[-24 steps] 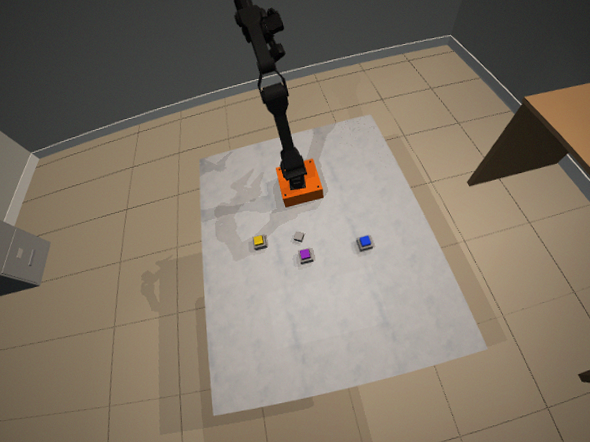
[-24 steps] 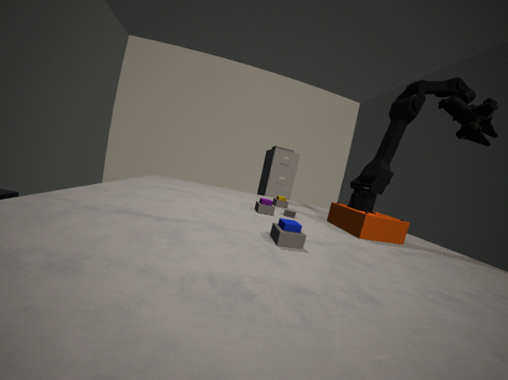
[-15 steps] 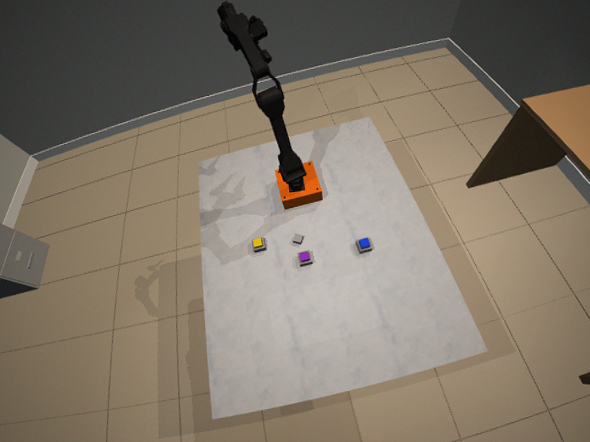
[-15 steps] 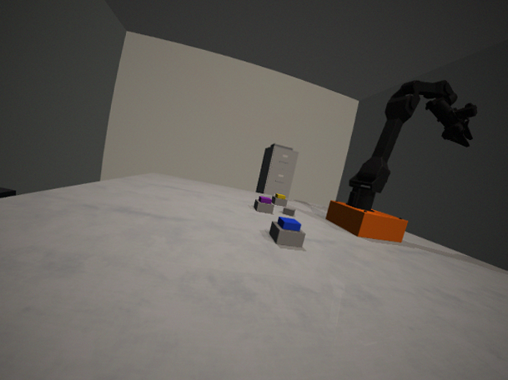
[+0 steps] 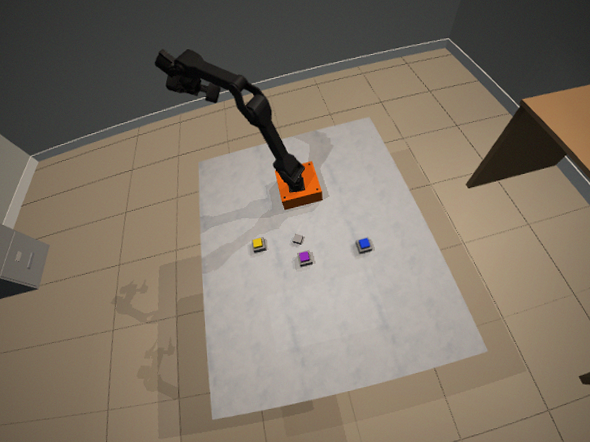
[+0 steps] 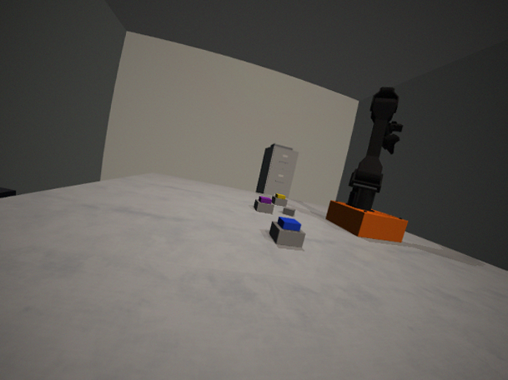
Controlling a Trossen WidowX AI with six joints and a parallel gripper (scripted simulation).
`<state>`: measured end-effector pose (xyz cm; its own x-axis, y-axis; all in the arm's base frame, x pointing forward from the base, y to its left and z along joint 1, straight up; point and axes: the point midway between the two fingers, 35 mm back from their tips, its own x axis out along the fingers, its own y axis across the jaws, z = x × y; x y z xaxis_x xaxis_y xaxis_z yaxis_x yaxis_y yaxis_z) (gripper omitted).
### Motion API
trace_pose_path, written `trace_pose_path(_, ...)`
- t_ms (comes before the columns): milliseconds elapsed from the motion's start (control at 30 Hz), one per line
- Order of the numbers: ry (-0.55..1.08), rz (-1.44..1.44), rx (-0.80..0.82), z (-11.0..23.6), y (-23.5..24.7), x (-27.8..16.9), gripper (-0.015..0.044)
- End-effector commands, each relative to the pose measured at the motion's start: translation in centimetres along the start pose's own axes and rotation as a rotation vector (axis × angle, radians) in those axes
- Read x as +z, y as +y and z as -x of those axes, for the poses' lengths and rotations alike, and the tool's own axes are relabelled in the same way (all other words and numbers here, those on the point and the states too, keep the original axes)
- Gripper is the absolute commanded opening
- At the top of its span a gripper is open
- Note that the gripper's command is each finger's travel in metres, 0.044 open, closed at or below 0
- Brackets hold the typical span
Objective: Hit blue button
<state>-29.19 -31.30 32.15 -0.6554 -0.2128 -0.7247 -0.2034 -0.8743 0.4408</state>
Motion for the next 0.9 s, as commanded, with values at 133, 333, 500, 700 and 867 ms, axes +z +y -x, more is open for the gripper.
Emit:
trace_pose_path(133, 0.209, 0.361, 0.137, 4.4, 3.3, -14.3, 0.04)
trace_pose_path(333, 0.352, 0.648, 0.245, 9.5, 2.5, -24.9, 0.04)
trace_pose_path(500, 0.458, 0.893, 0.336, 14.6, -0.4, -32.9, 0.04)
trace_pose_path(700, 0.571, 1.195, 0.449, 21.0, -6.4, -40.8, 0.04)
trace_pose_path(867, 0.651, 1.452, 0.545, 26.2, -13.2, -45.5, 0.04)
